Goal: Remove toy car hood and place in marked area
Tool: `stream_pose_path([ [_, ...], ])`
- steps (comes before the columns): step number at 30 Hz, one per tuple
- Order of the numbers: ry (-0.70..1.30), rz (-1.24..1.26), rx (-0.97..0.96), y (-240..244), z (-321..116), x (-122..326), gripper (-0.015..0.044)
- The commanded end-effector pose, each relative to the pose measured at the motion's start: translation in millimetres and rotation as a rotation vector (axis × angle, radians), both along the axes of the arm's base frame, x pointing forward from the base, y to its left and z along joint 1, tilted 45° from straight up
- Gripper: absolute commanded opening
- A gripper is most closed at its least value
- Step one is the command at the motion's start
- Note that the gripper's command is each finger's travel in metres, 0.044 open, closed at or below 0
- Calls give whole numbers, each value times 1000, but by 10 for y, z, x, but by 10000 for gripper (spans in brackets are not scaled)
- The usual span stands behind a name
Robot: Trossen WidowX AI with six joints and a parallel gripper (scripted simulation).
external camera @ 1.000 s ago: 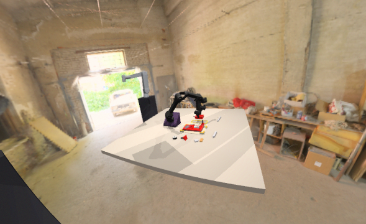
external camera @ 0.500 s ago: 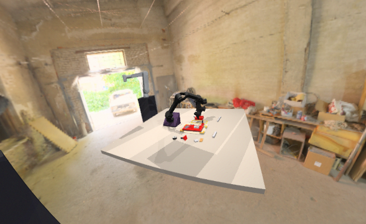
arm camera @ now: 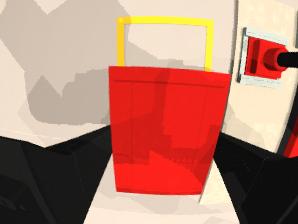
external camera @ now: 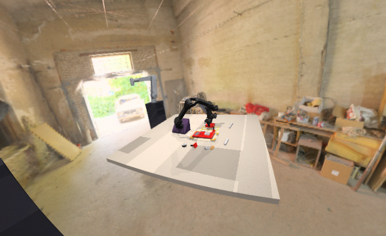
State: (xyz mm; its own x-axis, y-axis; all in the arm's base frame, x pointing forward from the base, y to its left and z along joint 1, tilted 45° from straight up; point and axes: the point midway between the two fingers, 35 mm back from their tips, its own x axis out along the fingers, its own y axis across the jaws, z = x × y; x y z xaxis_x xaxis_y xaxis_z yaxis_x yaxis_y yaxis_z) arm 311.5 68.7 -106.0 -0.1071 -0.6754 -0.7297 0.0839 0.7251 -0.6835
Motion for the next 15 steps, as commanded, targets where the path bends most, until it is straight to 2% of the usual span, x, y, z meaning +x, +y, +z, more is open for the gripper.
stream_pose_path([
  [1,8,5,-6,-39,-26,-30,0],
  [15,8,5,-6,-62,-50,-32,0],
])
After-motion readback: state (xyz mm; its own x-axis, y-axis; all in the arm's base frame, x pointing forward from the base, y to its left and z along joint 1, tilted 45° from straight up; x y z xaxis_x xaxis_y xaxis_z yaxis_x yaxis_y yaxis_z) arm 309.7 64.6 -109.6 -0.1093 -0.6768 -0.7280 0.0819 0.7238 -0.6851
